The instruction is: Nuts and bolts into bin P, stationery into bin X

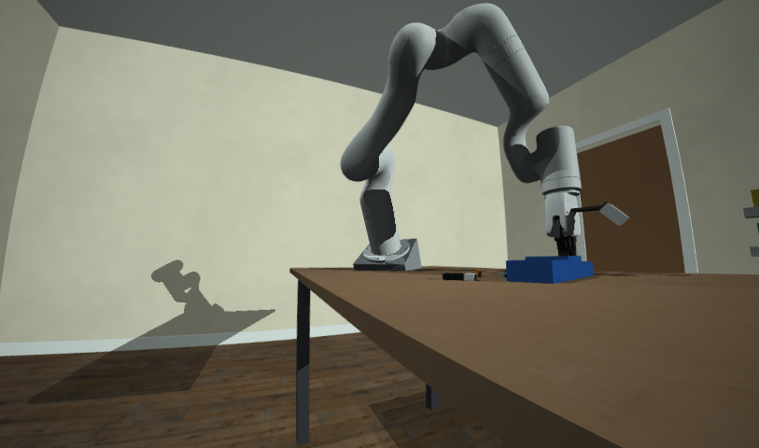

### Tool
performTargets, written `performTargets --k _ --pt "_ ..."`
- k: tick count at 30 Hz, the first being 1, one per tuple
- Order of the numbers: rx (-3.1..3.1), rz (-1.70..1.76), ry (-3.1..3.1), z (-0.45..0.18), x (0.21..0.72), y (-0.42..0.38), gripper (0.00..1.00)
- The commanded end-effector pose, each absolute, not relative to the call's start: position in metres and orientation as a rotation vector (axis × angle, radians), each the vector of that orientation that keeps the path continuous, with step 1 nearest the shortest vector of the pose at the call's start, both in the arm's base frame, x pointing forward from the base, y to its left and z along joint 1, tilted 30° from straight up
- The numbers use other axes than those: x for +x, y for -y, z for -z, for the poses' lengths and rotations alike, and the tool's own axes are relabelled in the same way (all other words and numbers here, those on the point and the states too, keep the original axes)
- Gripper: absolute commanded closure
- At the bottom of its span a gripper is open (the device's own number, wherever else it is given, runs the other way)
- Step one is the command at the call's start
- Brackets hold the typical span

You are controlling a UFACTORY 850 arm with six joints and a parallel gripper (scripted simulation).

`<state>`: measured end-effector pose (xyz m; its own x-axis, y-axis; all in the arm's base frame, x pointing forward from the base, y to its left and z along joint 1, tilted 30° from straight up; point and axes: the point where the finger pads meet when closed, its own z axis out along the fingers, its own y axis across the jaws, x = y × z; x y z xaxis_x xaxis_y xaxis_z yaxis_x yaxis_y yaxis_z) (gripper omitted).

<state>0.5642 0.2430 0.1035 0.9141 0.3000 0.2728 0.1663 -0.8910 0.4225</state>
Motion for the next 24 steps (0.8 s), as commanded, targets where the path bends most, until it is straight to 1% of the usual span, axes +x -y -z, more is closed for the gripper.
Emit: performTargets --k 1,21,24 --pt "2.679 -0.471 -0.34 -0.111 0.562 -0.246 0.93" --pt "2.679 -0.471 -0.34 -0.13 0.554 -0.254 0.93" --pt "2.679 -0.471 -0.34 -0.14 0.549 -0.258 0.93"
